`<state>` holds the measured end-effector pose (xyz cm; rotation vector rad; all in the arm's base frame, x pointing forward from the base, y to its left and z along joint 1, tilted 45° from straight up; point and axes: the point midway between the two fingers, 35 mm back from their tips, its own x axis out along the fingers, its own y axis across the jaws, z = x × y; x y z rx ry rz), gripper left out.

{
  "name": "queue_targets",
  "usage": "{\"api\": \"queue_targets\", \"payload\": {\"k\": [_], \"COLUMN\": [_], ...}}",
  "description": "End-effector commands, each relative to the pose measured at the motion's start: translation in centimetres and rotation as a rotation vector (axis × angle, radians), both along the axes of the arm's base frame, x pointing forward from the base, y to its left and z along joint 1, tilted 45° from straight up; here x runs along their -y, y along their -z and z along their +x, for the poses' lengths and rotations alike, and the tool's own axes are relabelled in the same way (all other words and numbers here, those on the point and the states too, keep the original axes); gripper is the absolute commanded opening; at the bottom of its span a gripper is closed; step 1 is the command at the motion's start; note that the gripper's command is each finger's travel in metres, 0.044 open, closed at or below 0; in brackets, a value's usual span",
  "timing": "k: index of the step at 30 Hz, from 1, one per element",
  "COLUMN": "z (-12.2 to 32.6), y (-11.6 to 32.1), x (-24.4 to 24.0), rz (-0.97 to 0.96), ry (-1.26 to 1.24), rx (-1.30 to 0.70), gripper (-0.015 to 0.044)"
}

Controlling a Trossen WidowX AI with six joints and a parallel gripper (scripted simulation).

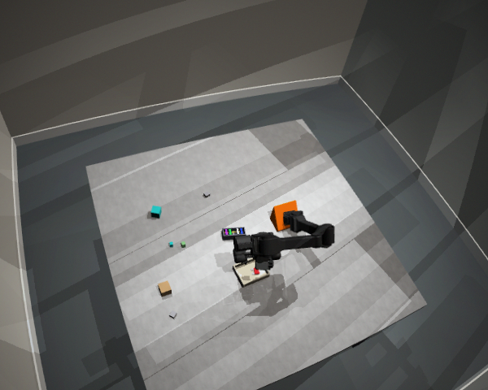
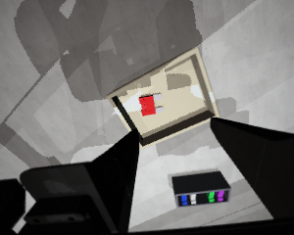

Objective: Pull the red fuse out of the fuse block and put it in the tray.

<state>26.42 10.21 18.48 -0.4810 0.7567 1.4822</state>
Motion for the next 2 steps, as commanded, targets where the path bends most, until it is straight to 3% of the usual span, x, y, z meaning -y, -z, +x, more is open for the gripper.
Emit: {"api": "queue_targets", "payload": {"k": [1,2], "z": [-0.01,-0.01], "y": [0.02,0.02], "x": [-0.01,-0.01], "rz": [0.0,0.0], "ry": [0.0,0.0], "rx": [0.0,0.0], "gripper": [0.033,0.033]}}
